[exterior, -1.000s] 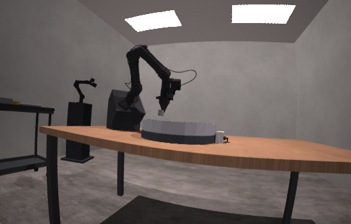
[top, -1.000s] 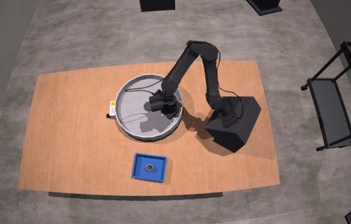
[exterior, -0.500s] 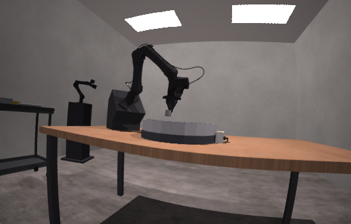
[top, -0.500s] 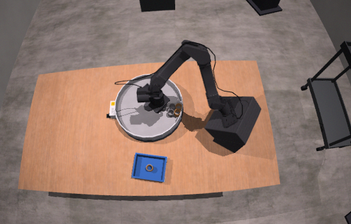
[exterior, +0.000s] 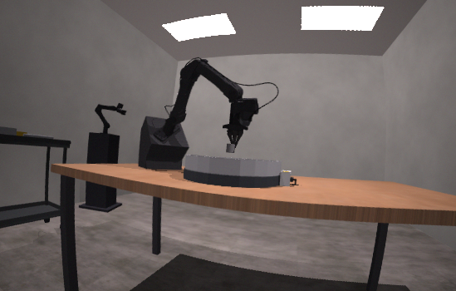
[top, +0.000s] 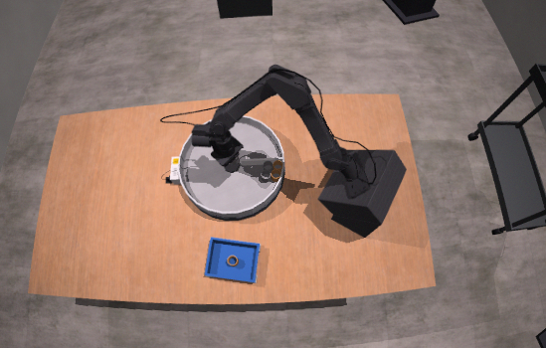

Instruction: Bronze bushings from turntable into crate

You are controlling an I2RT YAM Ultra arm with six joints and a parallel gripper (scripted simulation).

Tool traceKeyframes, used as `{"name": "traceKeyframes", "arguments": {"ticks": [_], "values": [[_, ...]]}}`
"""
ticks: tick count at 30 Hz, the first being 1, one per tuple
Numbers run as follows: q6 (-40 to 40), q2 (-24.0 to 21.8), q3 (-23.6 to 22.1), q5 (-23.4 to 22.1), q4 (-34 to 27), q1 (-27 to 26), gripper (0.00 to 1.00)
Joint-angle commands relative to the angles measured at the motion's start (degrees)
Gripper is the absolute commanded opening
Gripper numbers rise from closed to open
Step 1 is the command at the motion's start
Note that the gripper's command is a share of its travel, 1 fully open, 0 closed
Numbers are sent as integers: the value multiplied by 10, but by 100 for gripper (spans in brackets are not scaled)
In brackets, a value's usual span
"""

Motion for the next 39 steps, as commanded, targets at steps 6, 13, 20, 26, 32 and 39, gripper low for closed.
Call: {"name": "traceKeyframes", "arguments": {"ticks": [6, 13, 20, 26, 32, 39], "values": [[-25, 25, 75, -20, -43, -9, 0], [-29, 21, 99, -22, -54, -10, 0], [-27, 19, 100, -19, -55, -10, 0], [-27, 19, 100, -19, -55, -10, 0], [-27, 19, 100, -19, -55, -10, 0], [-27, 19, 100, -19, -55, -10, 0]]}}
